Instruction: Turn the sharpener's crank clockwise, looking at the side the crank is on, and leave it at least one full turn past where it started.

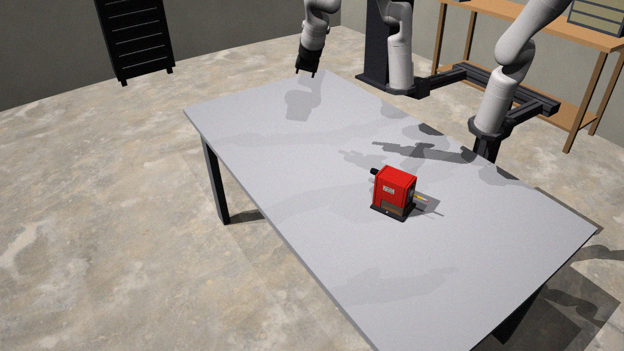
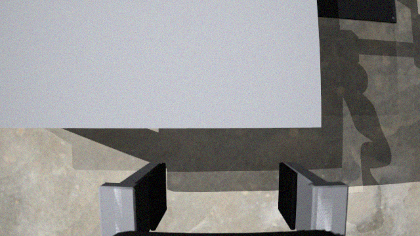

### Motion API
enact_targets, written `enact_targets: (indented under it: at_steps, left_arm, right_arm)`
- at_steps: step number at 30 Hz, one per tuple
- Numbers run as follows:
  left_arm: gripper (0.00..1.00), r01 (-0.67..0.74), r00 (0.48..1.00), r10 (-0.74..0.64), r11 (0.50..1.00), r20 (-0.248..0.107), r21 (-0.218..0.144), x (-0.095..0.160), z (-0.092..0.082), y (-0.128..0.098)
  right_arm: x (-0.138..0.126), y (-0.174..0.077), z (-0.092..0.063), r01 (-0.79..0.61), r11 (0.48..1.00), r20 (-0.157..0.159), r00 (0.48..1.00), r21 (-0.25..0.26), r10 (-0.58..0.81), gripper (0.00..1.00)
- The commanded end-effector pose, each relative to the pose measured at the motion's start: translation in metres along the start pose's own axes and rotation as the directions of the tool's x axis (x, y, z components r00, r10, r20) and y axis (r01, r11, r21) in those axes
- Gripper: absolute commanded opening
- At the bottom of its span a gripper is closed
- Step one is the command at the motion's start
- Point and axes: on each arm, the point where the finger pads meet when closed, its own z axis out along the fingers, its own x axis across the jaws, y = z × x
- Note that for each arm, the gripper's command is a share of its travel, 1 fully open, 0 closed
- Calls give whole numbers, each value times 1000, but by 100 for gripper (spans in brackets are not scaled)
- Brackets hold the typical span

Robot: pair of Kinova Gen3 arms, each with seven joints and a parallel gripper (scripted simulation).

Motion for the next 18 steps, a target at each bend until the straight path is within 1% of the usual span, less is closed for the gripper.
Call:
enact_targets:
  at_steps: [1,4,6,10,13,15,17,18]
  left_arm:
    - [100,0,1000,0,1000,0,-2,0,-1,0]
    - [100,0,1000,0,1000,0,-2,0,-1,0]
    - [100,0,1000,0,1000,0,-2,0,-1,0]
    - [100,0,1000,0,1000,0,-2,0,-1,0]
    - [100,0,1000,0,1000,0,-2,0,-1,0]
    - [100,0,1000,0,1000,0,-2,0,-1,0]
    - [100,0,1000,0,1000,0,-2,0,-1,0]
    - [100,0,1000,0,1000,0,-2,0,-1,0]
  right_arm:
    - [0,1,0,1,1000,1,1000,-2,-1,100]
    - [3,8,2,28,1000,7,1000,-13,-28,100]
    - [8,20,5,70,997,15,997,-31,-69,100]
    - [30,61,14,213,973,45,977,-91,-210,100]
    - [47,85,19,298,946,63,954,-127,-292,100]
    - [47,85,19,298,946,63,954,-127,-292,100]
    - [70,112,25,396,903,86,918,-168,-387,100]
    - [75,117,26,415,892,90,910,-176,-406,100]
